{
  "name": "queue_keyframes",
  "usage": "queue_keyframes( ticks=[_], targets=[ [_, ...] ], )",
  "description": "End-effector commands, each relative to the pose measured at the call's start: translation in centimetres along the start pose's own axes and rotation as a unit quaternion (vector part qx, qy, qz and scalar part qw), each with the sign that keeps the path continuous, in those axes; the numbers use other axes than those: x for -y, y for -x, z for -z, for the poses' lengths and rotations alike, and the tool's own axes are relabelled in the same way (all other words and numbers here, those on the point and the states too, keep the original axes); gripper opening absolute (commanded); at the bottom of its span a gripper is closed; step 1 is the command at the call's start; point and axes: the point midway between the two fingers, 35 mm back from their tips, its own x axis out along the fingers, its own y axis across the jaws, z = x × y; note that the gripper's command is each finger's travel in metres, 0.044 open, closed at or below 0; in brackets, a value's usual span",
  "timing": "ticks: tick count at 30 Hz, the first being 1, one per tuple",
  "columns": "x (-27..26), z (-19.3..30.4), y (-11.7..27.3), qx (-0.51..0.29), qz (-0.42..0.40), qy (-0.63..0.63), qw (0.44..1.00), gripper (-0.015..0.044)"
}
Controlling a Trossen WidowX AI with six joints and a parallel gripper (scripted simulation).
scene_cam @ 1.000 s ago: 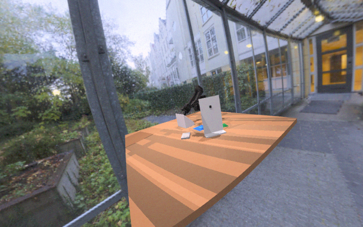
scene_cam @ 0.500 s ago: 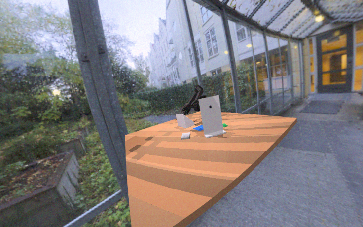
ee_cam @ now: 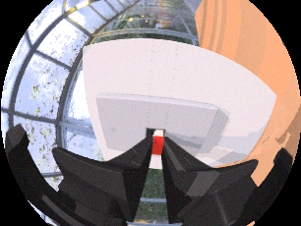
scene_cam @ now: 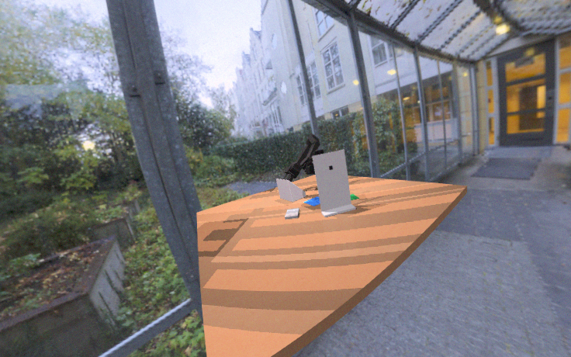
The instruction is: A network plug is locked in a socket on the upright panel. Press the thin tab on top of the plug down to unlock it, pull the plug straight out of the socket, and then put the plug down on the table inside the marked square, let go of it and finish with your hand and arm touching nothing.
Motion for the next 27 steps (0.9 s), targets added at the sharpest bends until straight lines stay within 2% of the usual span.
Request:
queue_keyframes(
  ticks=[1,27],
  targets=[
    [0.1,0.1,0.4,0.0,0.001,0.001,1.0,0.0],
    [0.1,0.5,1.7,0.001,0.001,0.001,1.0,0.0]
  ],
)
